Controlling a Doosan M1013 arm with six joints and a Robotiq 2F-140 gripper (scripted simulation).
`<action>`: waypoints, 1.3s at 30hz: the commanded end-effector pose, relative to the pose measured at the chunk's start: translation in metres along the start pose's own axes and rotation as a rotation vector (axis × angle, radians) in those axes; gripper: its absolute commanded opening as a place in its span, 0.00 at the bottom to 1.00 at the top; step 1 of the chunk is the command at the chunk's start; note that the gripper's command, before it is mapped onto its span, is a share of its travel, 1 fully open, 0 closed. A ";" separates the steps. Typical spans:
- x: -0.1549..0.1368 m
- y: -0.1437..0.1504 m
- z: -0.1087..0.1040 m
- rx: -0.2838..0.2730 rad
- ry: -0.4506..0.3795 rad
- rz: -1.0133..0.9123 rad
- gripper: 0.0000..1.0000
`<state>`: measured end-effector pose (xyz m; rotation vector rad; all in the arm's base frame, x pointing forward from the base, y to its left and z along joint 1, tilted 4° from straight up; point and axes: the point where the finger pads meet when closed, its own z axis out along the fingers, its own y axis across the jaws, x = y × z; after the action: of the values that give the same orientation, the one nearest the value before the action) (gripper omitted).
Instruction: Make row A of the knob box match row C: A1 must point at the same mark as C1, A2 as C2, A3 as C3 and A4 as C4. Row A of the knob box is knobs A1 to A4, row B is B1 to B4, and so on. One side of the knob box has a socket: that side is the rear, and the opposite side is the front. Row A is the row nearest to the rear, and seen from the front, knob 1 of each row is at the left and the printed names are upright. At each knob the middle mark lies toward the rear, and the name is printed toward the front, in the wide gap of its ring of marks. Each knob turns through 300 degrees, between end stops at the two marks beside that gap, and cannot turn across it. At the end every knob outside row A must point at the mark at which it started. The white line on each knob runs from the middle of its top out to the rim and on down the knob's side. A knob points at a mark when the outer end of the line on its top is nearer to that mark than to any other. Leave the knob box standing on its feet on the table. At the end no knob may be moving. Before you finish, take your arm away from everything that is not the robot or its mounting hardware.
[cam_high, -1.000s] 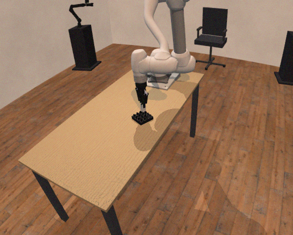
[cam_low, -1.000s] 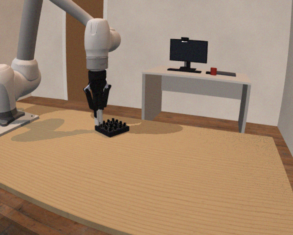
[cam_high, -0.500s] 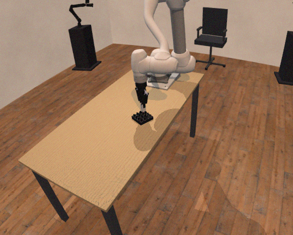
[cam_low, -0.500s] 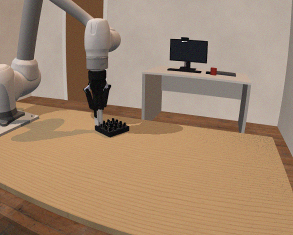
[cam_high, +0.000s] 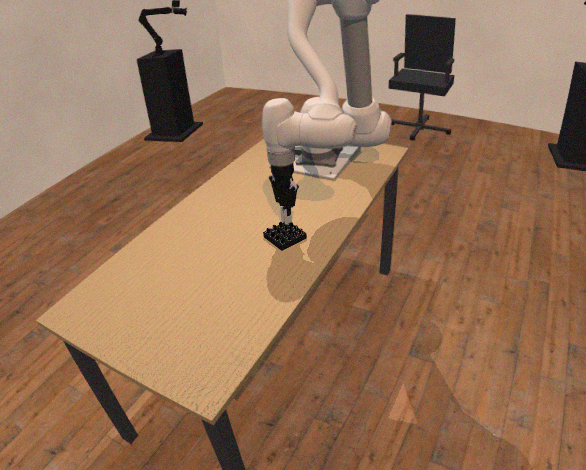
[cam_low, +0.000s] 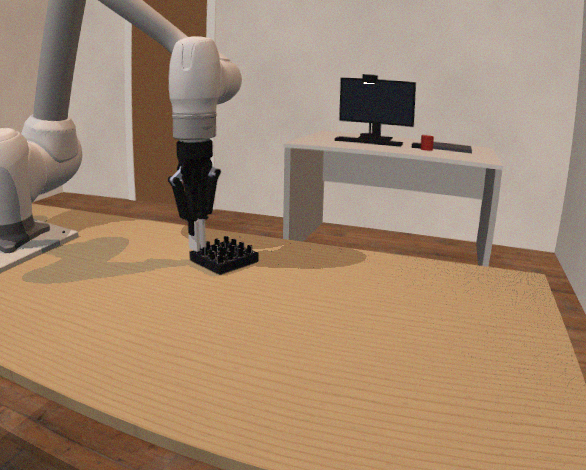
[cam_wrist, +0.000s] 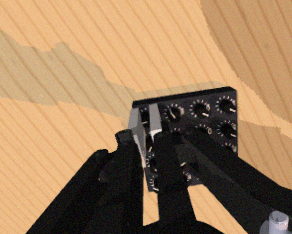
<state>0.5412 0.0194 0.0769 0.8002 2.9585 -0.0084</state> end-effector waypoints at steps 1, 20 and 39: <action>0.000 0.000 0.000 -0.001 0.001 -0.046 0.05; 0.000 0.000 0.000 -0.001 0.000 -0.397 0.05; 0.000 0.000 0.000 -0.001 0.000 -0.821 0.05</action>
<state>0.5412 0.0195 0.0769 -0.3700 3.0498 -0.0605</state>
